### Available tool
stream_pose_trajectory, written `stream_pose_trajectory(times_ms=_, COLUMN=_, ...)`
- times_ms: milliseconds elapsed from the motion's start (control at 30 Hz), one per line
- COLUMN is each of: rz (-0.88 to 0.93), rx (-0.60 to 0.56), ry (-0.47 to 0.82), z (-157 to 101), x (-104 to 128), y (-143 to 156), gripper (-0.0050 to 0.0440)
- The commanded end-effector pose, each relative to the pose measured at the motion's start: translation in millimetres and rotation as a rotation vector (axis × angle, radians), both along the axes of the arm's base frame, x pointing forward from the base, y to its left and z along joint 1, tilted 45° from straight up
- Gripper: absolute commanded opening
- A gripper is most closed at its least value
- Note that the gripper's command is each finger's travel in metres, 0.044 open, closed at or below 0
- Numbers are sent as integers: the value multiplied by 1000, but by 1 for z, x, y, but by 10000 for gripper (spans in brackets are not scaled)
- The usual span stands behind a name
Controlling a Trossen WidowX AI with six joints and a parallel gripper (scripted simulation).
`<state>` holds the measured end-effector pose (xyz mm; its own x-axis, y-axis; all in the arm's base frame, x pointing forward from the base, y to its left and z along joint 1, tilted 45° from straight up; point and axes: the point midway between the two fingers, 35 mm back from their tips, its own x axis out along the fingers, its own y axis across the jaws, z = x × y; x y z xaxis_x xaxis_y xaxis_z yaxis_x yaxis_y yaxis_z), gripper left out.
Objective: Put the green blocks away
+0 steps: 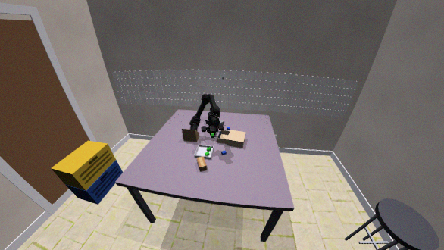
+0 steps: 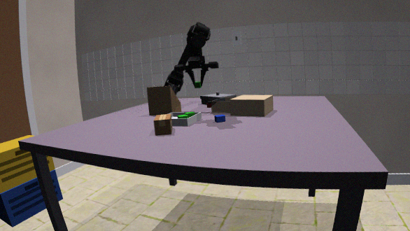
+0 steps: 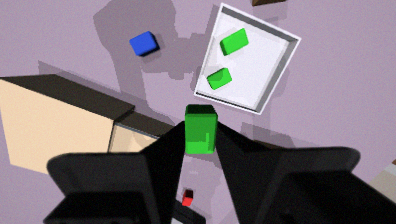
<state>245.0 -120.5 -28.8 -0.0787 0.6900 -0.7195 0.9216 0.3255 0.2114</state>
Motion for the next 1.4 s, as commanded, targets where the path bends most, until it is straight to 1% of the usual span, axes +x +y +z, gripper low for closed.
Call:
stream_pose_trajectory(times_ms=0, rz=-139, rx=-2, ry=157, z=-15, x=-26, y=-10, gripper=0)
stream_pose_trajectory(times_ms=33, rz=-186, rx=-8, ry=203, z=-18, x=-32, y=-13, gripper=0)
stream_pose_trajectory(times_ms=67, rz=-234, rx=-14, ry=249, z=-18, x=-32, y=-13, gripper=0)
stream_pose_trajectory(times_ms=167, rz=-377, rx=-31, ry=388, z=-27, x=-58, y=-26, gripper=0)
stream_pose_trajectory(times_ms=233, rz=-472, rx=-43, ry=481, z=-28, x=-62, y=-28, gripper=0)
stream_pose_trajectory(times_ms=333, rz=-615, rx=-61, ry=619, z=-34, x=-90, y=-37, gripper=0)
stream_pose_trajectory(times_ms=400, rz=-710, rx=-72, ry=712, z=-34, x=-93, y=-38, gripper=0)
stream_pose_trajectory(times_ms=467, rz=-710, rx=-72, ry=712, z=-34, x=-93, y=-38, gripper=0)
stream_pose_trajectory(times_ms=500, rz=-758, rx=-78, ry=758, z=-34, x=-93, y=-38, gripper=0)
stream_pose_trajectory(times_ms=667, rz=-759, rx=-78, ry=758, z=-34, x=-93, y=-38, gripper=0)
stream_pose_trajectory(times_ms=967, rz=-759, rx=-78, ry=758, z=-77, x=-99, y=4, gripper=0)
stream_pose_trajectory(times_ms=1033, rz=-759, rx=-78, ry=758, z=-77, x=-99, y=4, gripper=0)
stream_pose_trajectory(times_ms=1133, rz=-759, rx=-78, ry=758, z=-91, x=-101, y=18, gripper=0)
stream_pose_trajectory(times_ms=1367, rz=-759, rx=-78, ry=758, z=-91, x=-101, y=18, gripper=0)
